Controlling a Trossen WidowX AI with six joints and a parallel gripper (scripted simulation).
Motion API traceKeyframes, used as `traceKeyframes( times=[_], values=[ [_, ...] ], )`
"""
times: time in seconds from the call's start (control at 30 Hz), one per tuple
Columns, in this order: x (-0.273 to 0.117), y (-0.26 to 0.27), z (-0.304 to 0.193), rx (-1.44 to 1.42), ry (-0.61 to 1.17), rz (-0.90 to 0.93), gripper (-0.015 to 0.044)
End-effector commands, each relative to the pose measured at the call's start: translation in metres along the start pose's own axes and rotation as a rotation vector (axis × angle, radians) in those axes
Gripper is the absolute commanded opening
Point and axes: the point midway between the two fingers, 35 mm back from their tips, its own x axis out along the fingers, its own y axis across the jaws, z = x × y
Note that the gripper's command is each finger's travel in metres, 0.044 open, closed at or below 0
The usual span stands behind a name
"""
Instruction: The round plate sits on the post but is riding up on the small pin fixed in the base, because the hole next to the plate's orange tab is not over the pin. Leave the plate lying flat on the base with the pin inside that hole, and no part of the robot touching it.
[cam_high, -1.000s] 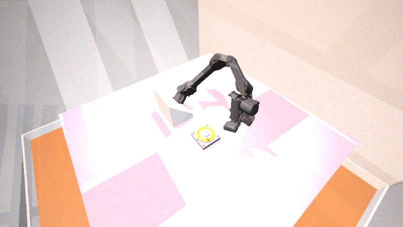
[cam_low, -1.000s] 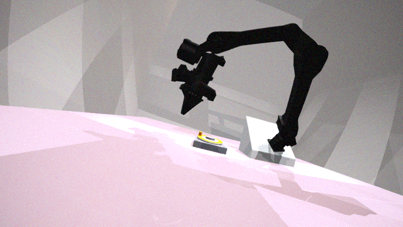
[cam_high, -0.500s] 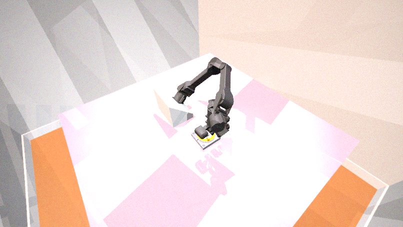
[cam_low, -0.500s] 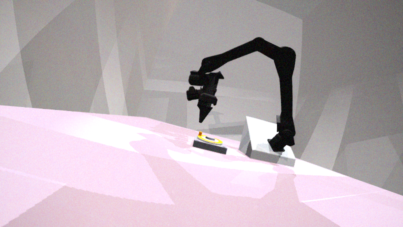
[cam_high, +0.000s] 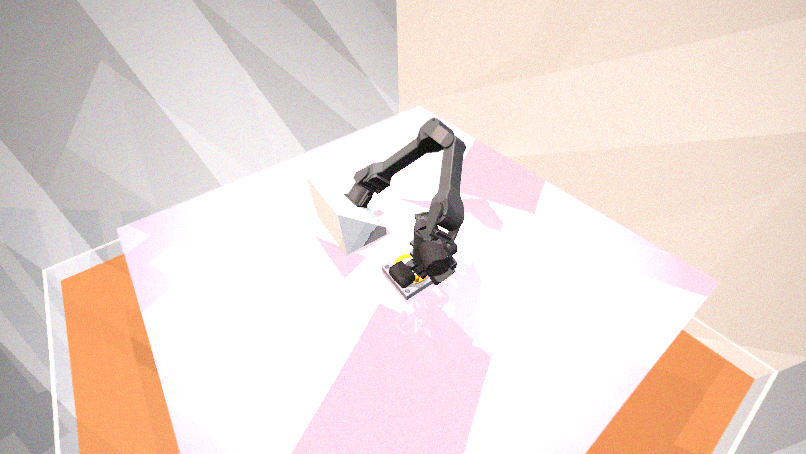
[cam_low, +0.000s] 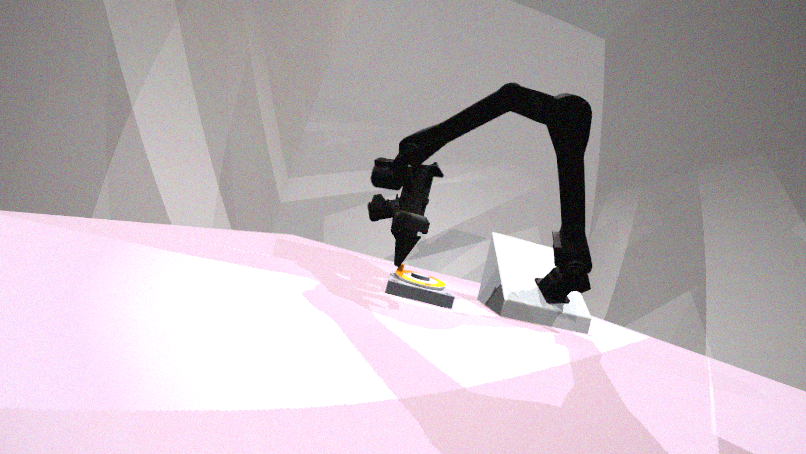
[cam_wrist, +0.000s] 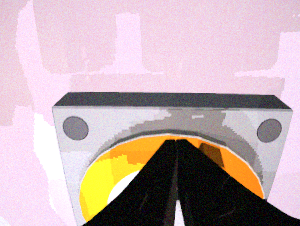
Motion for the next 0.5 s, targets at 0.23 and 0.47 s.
traceKeyframes(
  times=[0.23,0.47],
  values=[
    [0.002,-0.017,-0.004,0.006,-0.002,0.004,0.0000],
    [0.003,-0.023,-0.008,0.006,-0.002,0.004,0.0000]
  ],
)
